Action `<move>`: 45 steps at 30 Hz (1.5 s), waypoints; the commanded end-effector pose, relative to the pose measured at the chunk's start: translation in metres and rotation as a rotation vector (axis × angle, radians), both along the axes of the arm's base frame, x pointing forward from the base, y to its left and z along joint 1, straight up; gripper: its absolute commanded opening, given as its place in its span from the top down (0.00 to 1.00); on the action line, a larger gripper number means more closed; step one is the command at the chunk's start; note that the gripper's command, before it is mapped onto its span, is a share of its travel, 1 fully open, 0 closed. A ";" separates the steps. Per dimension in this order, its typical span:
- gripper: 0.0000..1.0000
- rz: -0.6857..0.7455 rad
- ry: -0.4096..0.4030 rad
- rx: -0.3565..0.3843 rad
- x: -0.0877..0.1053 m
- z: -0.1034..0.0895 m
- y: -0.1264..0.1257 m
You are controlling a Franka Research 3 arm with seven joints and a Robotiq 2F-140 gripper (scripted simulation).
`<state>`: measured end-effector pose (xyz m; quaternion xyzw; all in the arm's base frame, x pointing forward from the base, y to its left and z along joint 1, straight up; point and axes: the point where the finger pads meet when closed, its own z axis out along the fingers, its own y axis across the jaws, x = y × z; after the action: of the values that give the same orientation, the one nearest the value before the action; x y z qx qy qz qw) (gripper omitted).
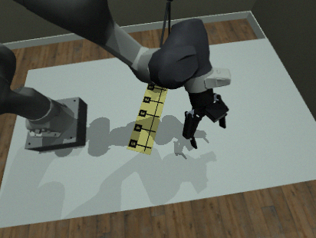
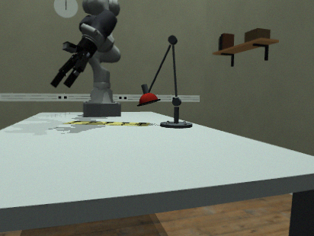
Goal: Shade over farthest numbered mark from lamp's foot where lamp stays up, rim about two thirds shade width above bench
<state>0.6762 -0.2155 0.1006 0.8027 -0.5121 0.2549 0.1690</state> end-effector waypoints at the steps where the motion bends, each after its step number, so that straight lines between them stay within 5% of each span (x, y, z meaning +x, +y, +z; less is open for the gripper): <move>1: 0.00 0.000 0.000 0.000 0.000 0.000 0.000; 23: 0.00 0.000 0.000 0.000 0.000 0.000 0.000; 45: 0.00 -0.185 -0.040 0.331 -0.034 0.035 0.078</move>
<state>0.6475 -0.1456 0.1302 0.7639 -0.6156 0.1842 0.0604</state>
